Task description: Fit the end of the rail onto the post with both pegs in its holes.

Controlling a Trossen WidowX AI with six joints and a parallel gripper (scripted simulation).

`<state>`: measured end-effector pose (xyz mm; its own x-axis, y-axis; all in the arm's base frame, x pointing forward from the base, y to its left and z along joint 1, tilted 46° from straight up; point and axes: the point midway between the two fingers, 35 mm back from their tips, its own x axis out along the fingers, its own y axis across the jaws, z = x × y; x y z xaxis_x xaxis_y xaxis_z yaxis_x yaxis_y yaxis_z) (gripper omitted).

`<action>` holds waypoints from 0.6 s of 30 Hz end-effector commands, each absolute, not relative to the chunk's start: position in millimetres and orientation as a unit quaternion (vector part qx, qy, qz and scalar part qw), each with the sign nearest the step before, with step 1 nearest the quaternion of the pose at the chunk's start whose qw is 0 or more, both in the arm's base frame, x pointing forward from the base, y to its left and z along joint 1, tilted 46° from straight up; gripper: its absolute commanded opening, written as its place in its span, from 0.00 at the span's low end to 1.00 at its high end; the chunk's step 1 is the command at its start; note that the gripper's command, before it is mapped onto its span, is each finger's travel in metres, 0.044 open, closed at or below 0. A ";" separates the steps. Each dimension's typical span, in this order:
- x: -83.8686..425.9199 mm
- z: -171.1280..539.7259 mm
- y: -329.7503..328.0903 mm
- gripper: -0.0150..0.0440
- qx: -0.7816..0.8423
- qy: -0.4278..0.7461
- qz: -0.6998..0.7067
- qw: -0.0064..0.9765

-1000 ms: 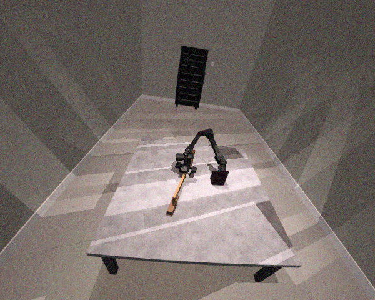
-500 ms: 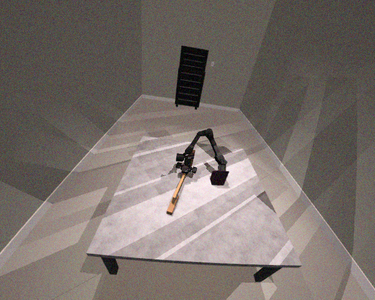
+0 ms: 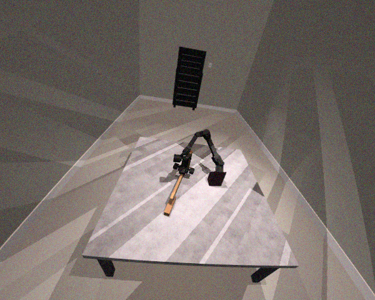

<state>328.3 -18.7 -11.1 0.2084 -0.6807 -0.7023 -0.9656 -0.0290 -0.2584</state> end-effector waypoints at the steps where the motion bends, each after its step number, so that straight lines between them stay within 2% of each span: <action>1: 327.3 -11.7 -19.5 0.25 -0.690 0.598 0.198 0.357; 18: 326.9 -6.2 -13.6 0.25 -0.690 0.598 0.198 0.357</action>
